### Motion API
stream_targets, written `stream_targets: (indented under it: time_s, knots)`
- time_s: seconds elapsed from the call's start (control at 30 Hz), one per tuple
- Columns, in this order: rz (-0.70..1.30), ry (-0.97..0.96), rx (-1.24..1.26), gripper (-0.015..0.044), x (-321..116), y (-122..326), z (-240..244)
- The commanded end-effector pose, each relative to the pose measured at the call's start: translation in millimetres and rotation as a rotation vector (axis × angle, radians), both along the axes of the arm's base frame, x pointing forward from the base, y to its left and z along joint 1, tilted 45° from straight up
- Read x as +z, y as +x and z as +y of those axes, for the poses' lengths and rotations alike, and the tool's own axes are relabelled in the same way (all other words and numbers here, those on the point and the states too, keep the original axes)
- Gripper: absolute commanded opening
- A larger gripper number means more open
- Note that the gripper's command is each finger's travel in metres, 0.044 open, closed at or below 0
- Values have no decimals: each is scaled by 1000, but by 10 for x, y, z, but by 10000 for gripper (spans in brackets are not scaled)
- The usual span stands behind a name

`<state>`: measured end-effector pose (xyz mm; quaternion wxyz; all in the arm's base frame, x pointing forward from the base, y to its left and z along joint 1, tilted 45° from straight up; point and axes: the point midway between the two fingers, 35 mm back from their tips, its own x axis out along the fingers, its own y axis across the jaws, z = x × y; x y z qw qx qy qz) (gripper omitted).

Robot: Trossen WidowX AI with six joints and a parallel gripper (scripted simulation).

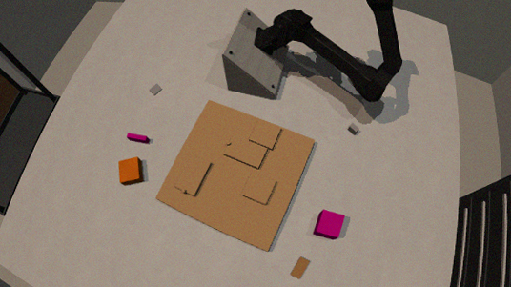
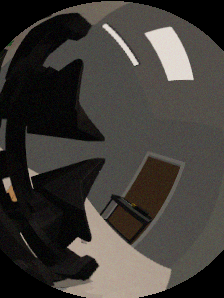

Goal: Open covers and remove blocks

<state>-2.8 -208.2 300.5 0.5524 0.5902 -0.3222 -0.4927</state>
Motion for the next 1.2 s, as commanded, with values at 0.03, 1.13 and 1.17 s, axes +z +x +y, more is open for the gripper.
stream_targets:
  time_s: [0.03, 1.13, 1.17]
  knots:
    - [22, 34, 89, 0, -42, 115, -89]
    - [171, 211, 646, 0, -464, 1103, -328]
    - [178, 214, 667, 0, -479, 1141, -327]
